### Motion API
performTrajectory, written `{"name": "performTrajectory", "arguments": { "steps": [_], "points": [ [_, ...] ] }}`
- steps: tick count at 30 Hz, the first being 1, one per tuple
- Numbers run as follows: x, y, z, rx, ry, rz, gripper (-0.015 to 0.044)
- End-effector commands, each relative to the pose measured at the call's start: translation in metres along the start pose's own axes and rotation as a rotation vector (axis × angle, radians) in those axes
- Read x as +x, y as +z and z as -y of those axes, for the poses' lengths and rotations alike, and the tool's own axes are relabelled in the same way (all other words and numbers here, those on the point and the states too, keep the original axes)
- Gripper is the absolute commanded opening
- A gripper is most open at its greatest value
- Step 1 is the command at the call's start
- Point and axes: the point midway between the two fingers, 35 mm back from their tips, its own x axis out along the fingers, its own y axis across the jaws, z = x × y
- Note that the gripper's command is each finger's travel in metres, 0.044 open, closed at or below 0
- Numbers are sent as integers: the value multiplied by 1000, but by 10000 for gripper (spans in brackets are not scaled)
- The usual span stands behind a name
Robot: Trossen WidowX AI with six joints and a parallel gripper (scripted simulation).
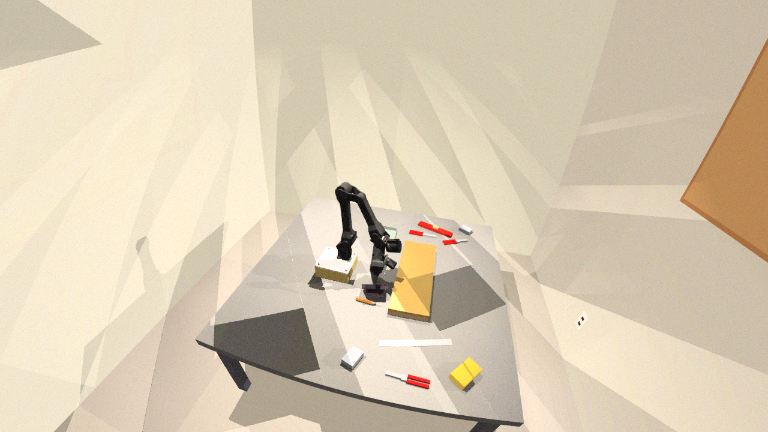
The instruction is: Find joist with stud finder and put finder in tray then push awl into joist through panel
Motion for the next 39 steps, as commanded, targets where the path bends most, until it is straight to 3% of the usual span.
{"name": "performTrajectory", "arguments": {
  "steps": [1,11,15,16,36,39],
  "points": [
    [-13,4,6,11,-3,8,440],
    [-101,-7,42,2,4,2,440],
    [-101,-7,42,2,4,2,440],
    [-76,0,28,-12,14,-8,440],
    [-76,0,28,-12,14,-8,440],
    [-70,0,28,-122,69,-39,440]
  ]
}}
